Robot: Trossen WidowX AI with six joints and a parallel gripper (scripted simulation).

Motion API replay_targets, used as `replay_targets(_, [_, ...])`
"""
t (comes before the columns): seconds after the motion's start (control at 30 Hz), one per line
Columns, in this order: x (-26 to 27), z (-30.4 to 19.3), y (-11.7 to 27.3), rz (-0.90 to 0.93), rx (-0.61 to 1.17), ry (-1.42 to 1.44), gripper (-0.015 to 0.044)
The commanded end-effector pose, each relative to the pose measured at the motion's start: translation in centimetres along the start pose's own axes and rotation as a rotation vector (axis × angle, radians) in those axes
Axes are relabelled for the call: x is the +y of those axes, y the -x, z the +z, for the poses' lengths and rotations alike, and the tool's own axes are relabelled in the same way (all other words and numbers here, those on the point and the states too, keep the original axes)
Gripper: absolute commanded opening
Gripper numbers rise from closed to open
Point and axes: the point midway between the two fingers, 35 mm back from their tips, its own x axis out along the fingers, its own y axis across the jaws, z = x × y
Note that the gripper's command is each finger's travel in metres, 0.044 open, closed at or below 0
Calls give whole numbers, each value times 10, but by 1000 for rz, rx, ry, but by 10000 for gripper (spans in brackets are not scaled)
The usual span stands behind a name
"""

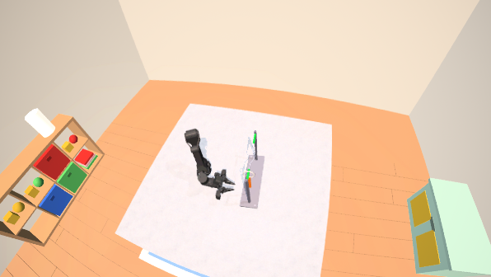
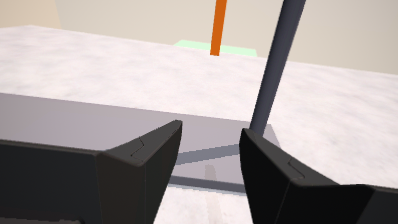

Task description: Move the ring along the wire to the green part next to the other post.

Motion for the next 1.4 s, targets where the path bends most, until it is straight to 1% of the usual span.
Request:
replay_targets(0.0, [-2, 9, -12, -1, -19, -2, 160])
replay_targets(0.27, [2, 44, -40, -2, -126, 4, 160])
replay_targets(0.5, [1, 46, -44, -1, -130, 4, 160])
replay_targets(1.37, [-2, 53, -83, -1, -133, 4, 160])
